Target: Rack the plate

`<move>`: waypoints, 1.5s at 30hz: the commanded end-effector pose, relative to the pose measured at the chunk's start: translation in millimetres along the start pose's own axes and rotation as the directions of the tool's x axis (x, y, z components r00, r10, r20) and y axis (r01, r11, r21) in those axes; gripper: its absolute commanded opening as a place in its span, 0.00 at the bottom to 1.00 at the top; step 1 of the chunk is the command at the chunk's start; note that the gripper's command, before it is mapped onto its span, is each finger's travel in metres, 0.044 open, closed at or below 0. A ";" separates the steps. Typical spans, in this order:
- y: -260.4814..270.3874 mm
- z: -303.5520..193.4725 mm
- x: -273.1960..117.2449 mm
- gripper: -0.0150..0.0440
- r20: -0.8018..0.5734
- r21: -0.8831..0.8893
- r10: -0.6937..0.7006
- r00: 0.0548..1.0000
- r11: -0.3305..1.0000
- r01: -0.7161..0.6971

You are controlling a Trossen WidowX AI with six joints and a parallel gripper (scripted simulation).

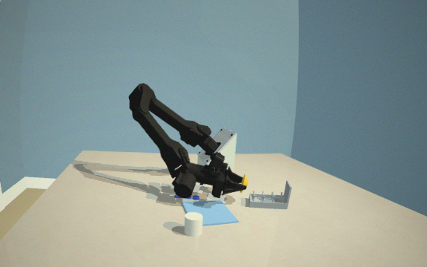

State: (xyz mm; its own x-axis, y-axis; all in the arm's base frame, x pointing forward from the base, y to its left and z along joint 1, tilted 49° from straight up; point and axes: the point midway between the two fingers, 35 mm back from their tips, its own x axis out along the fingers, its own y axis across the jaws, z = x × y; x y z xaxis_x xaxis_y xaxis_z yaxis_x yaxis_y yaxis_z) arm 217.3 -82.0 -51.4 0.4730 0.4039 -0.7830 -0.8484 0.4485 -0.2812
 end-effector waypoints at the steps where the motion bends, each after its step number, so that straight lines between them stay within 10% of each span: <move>1: 0.8 1.4 -0.7 0.25 0.010 -0.014 -0.009 1.000 1.000 0.009; 45: -5.5 8.4 50.9 0.25 0.009 -0.024 -0.022 1.000 0.999 0.022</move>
State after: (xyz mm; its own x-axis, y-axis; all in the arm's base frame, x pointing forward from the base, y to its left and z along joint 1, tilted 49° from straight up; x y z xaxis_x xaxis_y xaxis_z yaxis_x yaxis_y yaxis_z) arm 248.0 -59.3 -82.1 0.4977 0.4002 -0.7695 -0.8417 0.4370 -0.3171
